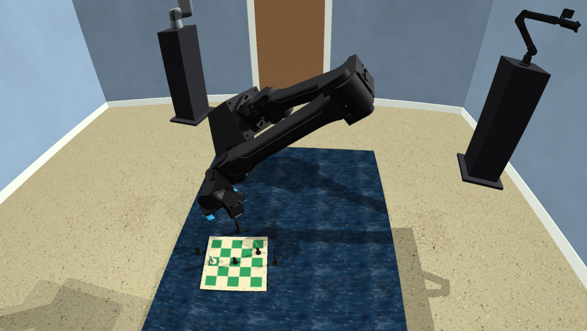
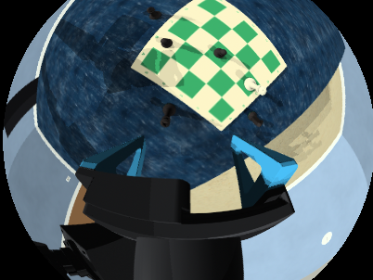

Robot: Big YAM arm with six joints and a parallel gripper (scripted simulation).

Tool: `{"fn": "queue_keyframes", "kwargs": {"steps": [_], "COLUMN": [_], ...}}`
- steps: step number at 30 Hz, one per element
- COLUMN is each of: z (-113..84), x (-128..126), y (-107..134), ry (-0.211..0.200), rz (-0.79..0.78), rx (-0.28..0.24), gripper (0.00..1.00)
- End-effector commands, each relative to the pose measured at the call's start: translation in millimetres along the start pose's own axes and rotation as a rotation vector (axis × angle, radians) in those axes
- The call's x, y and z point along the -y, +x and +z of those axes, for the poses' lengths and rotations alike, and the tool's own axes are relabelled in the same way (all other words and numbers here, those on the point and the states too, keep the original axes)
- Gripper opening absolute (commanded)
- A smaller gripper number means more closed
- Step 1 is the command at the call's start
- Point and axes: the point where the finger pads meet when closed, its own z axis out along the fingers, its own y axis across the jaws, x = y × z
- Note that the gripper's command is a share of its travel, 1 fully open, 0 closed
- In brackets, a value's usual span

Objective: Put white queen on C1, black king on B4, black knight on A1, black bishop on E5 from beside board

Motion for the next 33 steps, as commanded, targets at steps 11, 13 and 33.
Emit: {"fn": "queue_keyframes", "kwargs": {"steps": [11,13,33], "z": [-7.7,-7.7,-7.7], "x": [-34,-34,-33], "y": [15,15,14], "ry": [0.005,0.001,0.004], "rz": [-0.696,-0.775,-0.778], "rx": [0.01,0.013,0.012], "gripper": [0.4,0.4,0.4]}}
